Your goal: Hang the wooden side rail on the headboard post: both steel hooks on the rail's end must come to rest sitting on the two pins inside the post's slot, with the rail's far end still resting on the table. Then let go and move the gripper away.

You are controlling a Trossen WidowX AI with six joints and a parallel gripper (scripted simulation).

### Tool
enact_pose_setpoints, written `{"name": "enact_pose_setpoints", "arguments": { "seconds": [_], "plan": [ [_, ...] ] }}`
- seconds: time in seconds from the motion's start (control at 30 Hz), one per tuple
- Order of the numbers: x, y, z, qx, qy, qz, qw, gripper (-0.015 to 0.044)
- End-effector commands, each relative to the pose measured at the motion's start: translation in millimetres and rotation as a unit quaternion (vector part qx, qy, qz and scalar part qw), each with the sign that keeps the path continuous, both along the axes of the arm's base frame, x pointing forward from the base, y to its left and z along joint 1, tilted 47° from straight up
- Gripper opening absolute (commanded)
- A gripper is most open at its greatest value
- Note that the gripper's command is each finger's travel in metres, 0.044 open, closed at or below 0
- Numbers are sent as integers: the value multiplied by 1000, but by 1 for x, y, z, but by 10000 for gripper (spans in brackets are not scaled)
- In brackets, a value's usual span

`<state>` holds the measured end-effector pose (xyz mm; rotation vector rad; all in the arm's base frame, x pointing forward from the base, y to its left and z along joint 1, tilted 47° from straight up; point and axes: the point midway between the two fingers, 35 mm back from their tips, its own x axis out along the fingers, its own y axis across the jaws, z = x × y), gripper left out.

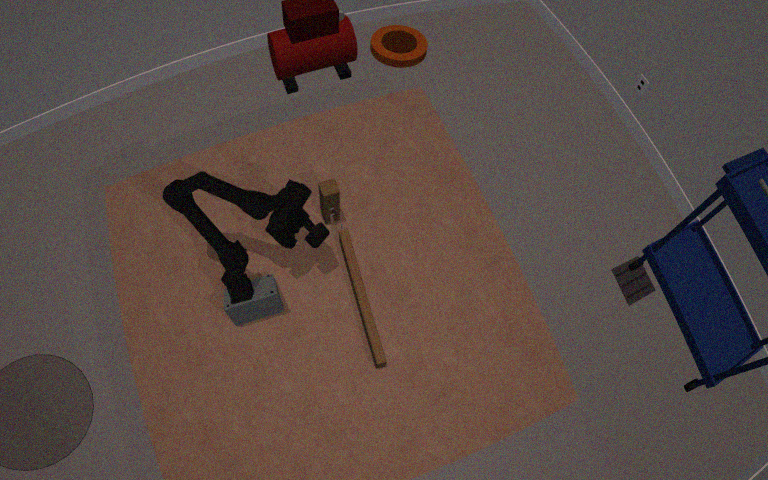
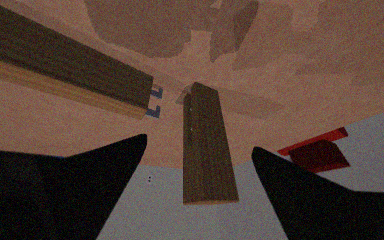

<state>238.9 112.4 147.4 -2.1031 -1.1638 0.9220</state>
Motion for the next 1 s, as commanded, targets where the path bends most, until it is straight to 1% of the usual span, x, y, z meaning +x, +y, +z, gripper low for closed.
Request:
{"name": "enact_pose_setpoints", "arguments": {
  "seconds": [0.0,0.27,0.43,0.53,0.63,0.77,0.9,0.97],
  "plan": [
    [-1,1,0,1,-2,3,1000,440],
    [0,1,1,1,-3,3,1000,440],
    [13,-2,17,-2,-15,-19,1000,440],
    [15,-3,17,16,32,-33,999,440],
    [28,-25,12,3,40,-85,996,440],
    [30,-40,7,-14,56,-133,989,440],
    [32,-41,6,16,123,-157,980,440],
    [33,-41,5,42,178,-174,968,440]
  ]
}}
